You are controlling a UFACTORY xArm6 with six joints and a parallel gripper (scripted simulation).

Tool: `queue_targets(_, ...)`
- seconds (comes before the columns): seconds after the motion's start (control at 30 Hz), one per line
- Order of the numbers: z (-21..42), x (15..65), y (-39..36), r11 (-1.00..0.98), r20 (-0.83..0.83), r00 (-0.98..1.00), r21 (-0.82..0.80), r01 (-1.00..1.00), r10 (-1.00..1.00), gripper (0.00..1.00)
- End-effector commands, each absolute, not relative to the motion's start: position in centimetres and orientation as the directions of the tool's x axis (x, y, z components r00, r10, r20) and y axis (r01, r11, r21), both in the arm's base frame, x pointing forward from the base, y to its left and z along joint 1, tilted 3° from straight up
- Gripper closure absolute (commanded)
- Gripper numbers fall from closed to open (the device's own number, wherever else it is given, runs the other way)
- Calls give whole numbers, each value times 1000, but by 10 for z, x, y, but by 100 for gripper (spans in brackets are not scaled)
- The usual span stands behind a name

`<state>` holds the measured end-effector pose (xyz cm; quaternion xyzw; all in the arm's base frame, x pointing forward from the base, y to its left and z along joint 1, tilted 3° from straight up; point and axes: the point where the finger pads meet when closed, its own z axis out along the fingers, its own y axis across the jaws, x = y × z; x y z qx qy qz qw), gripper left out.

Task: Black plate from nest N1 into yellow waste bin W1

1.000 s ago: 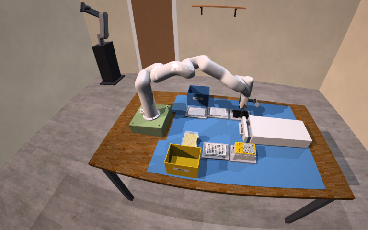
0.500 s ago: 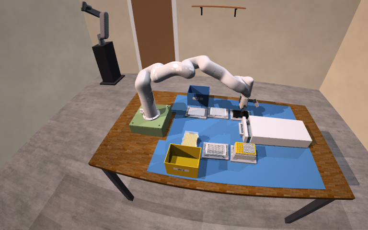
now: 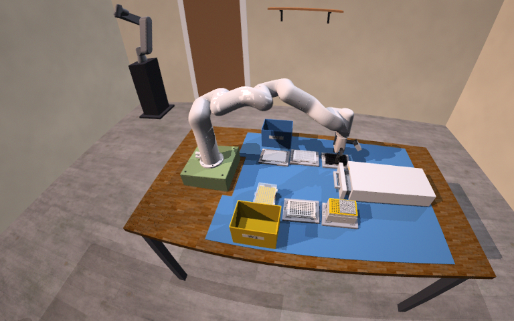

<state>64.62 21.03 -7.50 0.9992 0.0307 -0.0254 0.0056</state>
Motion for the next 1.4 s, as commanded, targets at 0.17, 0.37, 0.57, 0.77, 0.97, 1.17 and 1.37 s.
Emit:
queue_targets(0.17, -78, 648, 211, -998, -45, 997, 8, 62, 61, 0)
queue_targets(0.37, -82, 648, 211, -998, -45, 997, 8, 62, 61, 0)
queue_targets(0.57, -83, 648, 211, -998, -45, 997, 8, 62, 61, 0)
queue_targets(0.77, -83, 648, 211, -998, -45, 997, 8, 62, 61, 0)
queue_targets(0.97, -83, 648, 211, -998, -45, 997, 8, 62, 61, 0)
queue_targets(1.17, -82, 648, 211, -998, -45, 997, 8, 62, 61, 100)
queue_targets(1.37, -82, 648, 211, -998, -45, 997, 8, 62, 61, 100)
